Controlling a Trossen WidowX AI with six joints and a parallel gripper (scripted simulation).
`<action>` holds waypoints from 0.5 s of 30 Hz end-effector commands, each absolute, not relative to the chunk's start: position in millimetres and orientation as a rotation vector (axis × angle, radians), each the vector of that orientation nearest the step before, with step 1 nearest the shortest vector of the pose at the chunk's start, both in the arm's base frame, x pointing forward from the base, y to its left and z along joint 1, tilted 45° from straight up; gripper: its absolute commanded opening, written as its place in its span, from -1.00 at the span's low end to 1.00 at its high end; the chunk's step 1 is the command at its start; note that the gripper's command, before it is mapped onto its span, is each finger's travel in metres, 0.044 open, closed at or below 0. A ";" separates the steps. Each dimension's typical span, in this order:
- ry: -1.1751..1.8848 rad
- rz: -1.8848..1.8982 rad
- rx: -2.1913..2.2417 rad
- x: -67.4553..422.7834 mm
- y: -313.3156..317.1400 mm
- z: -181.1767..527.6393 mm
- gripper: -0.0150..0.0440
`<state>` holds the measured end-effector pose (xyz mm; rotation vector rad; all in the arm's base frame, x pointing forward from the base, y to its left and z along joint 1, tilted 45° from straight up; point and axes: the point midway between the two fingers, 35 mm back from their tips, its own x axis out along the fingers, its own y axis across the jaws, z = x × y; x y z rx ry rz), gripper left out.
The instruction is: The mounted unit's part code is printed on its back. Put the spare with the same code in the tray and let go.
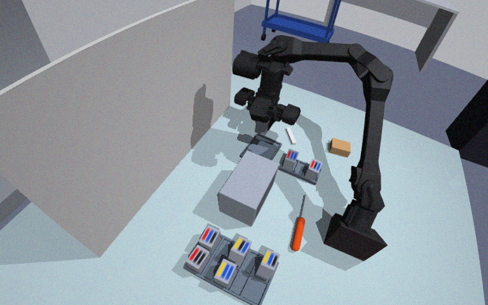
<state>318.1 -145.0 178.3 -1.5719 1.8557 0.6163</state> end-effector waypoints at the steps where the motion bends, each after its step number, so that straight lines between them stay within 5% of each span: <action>1: 1.860 0.622 -1.576 317.1 -147.8 175.3 -0.49; 15: 1.859 0.621 -1.576 316.5 -155.7 167.3 -0.49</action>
